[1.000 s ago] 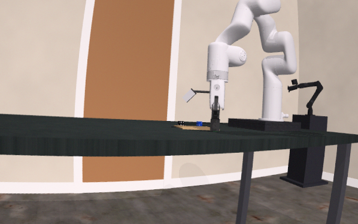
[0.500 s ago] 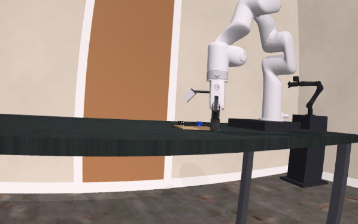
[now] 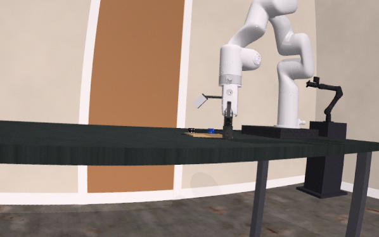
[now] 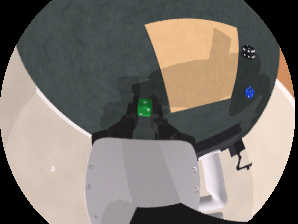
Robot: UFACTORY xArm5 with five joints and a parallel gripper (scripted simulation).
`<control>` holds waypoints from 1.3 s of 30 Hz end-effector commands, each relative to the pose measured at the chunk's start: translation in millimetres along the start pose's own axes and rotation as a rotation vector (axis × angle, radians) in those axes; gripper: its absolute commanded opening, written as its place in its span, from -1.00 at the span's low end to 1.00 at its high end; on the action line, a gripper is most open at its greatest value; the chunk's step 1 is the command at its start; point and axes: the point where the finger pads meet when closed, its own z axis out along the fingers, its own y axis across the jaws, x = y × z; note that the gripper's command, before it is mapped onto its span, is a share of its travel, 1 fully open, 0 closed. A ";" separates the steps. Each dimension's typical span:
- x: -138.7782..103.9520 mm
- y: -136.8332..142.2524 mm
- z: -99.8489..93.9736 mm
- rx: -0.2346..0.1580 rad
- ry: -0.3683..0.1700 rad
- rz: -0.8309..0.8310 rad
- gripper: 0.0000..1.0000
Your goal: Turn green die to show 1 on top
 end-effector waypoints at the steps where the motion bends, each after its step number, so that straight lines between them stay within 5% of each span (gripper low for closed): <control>1: 0.8 -1.1 -1.1 0.003 0.002 0.000 -0.69; 14: 0.8 -1.1 -4.5 0.003 0.002 0.000 -0.69; 21: 0.7 -1.0 -28.2 0.003 0.002 0.000 -0.69; 30: 0.5 -1.0 -90.3 0.003 0.002 0.000 -0.69; 39: 0.5 -1.0 -100.4 0.003 0.002 0.000 -0.69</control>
